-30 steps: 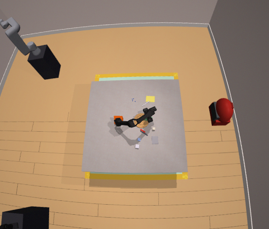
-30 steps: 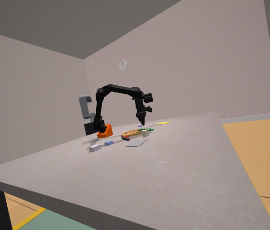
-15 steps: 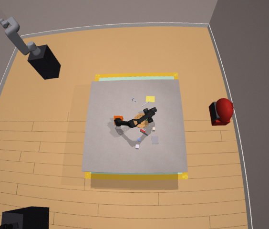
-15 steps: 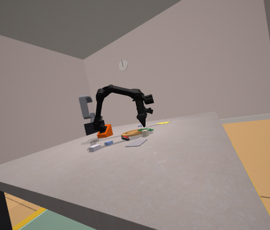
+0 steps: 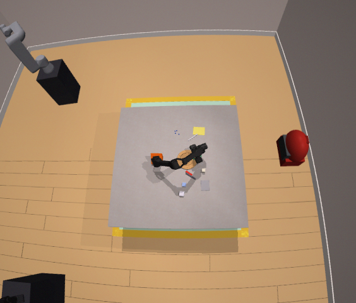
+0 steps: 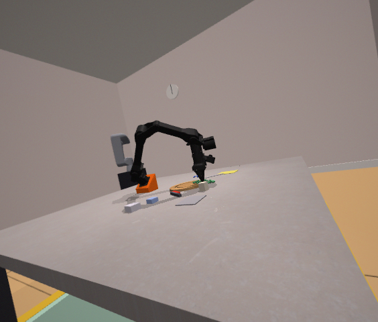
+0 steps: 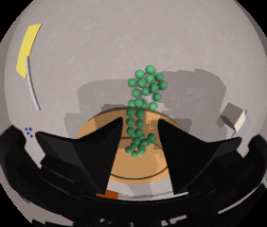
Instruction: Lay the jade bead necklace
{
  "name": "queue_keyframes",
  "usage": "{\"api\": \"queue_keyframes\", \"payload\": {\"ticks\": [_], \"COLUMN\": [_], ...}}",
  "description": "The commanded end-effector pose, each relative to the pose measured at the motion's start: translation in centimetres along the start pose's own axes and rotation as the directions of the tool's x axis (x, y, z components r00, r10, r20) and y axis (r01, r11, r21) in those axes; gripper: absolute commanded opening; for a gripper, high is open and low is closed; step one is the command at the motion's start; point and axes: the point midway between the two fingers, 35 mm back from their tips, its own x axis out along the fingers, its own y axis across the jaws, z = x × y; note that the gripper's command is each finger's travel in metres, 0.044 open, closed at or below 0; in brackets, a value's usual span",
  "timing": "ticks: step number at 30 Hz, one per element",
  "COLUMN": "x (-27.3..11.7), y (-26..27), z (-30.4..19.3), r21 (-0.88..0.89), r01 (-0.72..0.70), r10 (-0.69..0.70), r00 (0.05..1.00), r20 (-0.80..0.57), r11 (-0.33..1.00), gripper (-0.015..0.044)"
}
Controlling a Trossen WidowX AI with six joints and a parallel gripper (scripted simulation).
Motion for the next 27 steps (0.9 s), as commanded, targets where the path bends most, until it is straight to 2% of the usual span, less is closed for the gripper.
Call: {"api": "queue_keyframes", "payload": {"ticks": [1,6,8,27], "x": [-0.03,-0.03,-0.03,-0.03], "y": [0.00,0.00,0.00,0.00], "z": [0.01,0.01,0.01,0.01], "r21": [0.000,0.000,0.000,0.000], "r01": [0.000,0.000,0.000,0.000], "r10": [0.000,0.000,0.000,0.000], "r00": [1.000,1.000,1.000,1.000], "r20": [0.000,0.000,0.000,0.000], "r11": [1.000,1.000,1.000,1.000], "gripper": [0.0148,0.0016,0.0003,0.0000]}}
